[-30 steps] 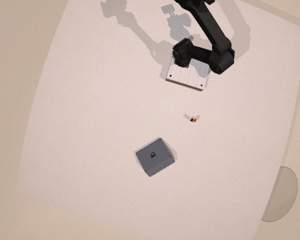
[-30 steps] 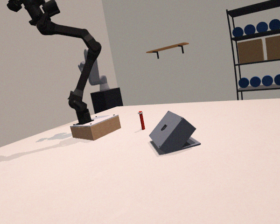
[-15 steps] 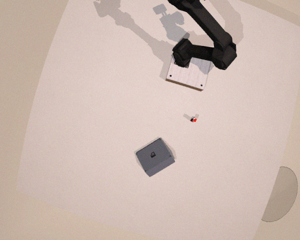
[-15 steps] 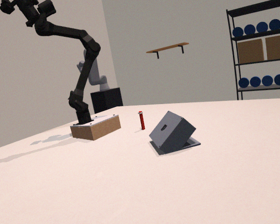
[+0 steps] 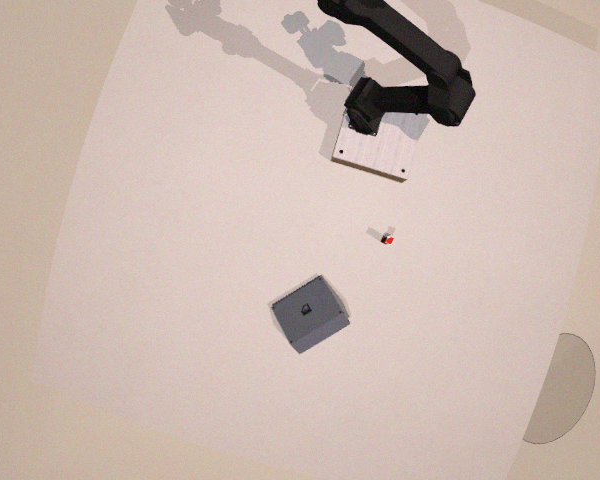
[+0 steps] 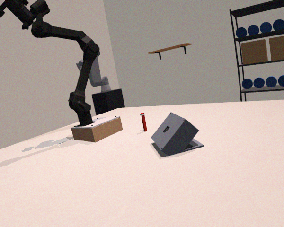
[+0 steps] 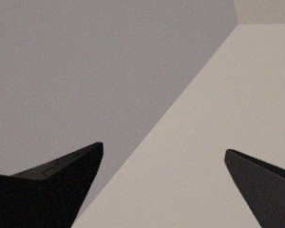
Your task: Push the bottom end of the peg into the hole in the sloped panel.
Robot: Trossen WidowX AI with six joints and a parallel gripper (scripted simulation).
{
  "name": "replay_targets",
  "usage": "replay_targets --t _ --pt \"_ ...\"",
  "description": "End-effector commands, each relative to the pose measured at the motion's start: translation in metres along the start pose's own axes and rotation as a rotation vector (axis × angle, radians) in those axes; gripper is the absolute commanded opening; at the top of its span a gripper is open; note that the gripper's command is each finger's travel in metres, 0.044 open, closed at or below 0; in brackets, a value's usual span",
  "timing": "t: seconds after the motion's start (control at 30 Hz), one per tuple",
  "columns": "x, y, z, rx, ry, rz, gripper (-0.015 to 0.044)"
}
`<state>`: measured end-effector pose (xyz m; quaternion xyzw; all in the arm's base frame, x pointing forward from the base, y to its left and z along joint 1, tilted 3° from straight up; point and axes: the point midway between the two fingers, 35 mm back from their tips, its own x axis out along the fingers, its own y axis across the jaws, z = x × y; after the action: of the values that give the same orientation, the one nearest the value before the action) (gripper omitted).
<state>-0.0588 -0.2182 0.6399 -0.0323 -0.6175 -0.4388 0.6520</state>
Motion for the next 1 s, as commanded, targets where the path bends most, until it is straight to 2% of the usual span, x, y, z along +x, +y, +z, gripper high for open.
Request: replay_targets --t 0.0,0.97 --pt "-0.003 0.001 -0.011 -0.001 0.032 0.004 0.0440" --pt "-0.032 -0.036 -0.153 0.149 0.434 -0.187 0.0440"
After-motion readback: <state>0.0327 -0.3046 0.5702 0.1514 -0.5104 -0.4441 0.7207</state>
